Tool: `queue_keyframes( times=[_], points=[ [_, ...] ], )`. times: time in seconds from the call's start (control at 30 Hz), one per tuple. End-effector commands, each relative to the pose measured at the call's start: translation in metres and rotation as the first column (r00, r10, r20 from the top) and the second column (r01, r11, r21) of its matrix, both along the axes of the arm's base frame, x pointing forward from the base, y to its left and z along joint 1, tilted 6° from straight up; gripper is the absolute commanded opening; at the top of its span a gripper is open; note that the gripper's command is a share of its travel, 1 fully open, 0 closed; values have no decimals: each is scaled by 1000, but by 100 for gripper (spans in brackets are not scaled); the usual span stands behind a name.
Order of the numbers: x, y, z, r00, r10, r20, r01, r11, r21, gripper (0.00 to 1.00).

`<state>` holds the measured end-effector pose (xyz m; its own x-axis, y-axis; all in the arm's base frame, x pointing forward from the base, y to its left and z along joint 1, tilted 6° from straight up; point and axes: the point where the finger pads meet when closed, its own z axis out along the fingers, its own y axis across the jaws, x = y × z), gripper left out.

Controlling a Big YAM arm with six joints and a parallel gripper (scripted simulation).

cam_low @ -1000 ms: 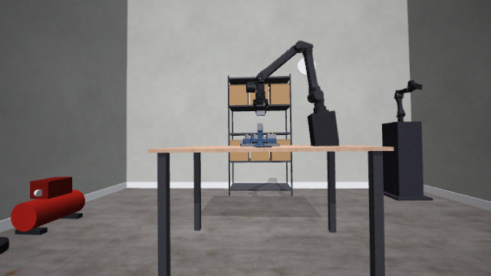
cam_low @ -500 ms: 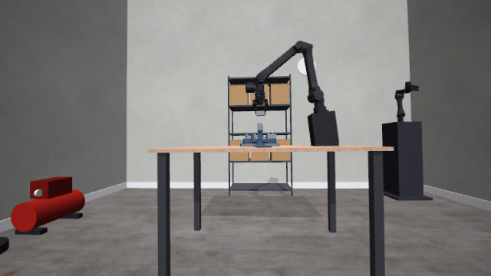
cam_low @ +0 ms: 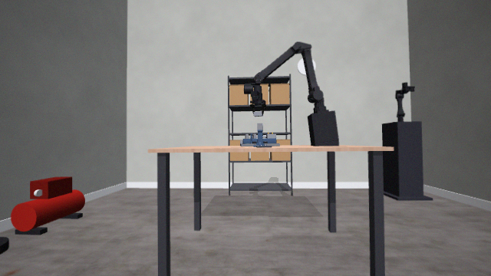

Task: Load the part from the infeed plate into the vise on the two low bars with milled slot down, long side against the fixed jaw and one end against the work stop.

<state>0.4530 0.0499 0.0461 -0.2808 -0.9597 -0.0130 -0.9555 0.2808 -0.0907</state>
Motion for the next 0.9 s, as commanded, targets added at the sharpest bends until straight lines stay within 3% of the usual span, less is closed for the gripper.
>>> queue_keyframes(
  times=[0.0, 0.33, 0.4, 0.43, 0.47, 0.87],
  points=[
    [28, -11, 16, 995, -97, 38, 96, 995, 18, 0],
    [46, -53, 18, 940, -341, 32, 339, 939, 47, 0],
    [46, -53, 18, 940, -341, 32, 339, 939, 47, 0],
    [50, -58, 30, 929, -367, 54, 364, 930, 59, 0],
    [50, -63, 19, 919, -393, 31, 391, 919, 54, 0],
    [66, -126, 21, 737, -676, 12, 672, 735, 90, 0]
  ],
)
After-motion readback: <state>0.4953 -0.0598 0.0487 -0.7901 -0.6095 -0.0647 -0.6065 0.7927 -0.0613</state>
